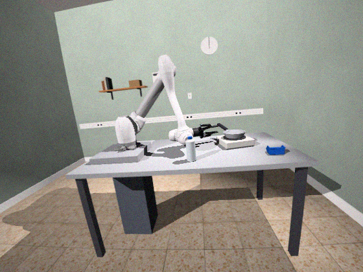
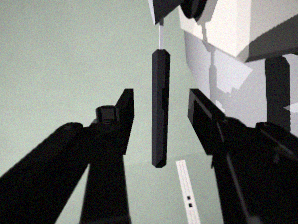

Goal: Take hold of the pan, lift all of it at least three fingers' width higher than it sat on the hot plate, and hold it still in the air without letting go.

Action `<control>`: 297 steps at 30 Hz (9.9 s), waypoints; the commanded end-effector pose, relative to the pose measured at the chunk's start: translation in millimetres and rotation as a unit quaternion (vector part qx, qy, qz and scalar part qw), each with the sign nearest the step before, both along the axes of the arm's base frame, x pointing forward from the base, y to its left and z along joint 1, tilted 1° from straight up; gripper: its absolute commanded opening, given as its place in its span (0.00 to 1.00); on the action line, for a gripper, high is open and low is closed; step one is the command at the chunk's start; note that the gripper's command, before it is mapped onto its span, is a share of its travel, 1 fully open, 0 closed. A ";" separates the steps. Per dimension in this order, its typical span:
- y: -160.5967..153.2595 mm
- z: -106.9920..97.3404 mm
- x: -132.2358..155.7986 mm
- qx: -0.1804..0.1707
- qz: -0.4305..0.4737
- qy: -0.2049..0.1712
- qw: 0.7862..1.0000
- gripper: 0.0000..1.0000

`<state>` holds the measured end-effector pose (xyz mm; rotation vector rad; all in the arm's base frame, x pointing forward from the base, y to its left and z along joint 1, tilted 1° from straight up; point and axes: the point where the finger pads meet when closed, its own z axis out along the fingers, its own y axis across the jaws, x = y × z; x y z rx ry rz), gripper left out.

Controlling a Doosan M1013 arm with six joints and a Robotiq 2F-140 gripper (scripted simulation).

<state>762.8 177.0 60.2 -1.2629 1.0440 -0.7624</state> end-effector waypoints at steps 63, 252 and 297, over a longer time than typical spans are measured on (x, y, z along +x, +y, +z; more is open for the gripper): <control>14.6 -3.0 35.7 0.000 0.000 -0.001 1.000 0.41; 38.8 54.8 93.2 0.000 0.000 -0.001 1.000 0.10; 39.8 122.1 93.8 0.000 0.000 -0.001 1.000 0.10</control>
